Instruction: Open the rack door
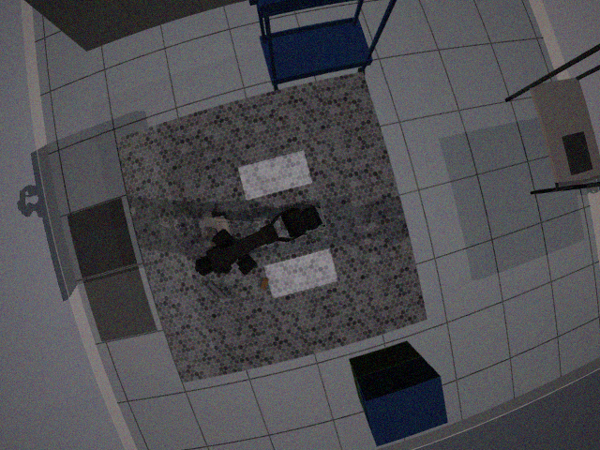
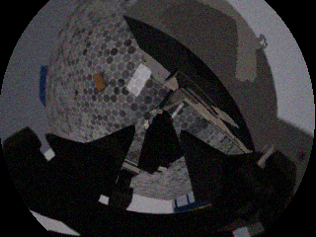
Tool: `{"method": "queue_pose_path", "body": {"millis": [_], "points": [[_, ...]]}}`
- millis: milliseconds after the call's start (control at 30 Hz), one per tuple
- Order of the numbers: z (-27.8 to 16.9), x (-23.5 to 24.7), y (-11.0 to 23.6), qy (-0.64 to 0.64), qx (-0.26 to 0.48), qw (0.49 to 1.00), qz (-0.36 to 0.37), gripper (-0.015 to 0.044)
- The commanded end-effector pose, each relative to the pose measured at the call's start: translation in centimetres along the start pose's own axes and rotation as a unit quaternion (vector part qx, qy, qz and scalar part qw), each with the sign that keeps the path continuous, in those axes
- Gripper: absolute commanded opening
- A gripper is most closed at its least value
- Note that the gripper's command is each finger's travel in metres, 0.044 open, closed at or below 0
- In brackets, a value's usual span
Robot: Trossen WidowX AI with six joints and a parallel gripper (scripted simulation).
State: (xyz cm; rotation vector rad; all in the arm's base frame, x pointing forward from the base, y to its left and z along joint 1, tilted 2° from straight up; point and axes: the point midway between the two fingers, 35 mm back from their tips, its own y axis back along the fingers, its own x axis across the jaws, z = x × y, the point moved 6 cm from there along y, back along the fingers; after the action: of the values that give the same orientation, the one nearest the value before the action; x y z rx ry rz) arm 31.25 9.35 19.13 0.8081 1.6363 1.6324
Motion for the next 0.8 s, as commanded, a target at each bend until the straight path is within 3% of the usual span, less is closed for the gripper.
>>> {"method": "queue_pose_path", "body": {"millis": [0,367,767], "points": [[-0.01,-0.04,-0.03,-0.116,0.000,0.993,-0.002,0.0285],[-0.01,-0.04,-0.03,-0.379,0.000,0.926,-0.002,0.0285],[-0.01,-0.04,-0.03,-0.633,-0.001,0.774,-0.002,0.0285]]}}
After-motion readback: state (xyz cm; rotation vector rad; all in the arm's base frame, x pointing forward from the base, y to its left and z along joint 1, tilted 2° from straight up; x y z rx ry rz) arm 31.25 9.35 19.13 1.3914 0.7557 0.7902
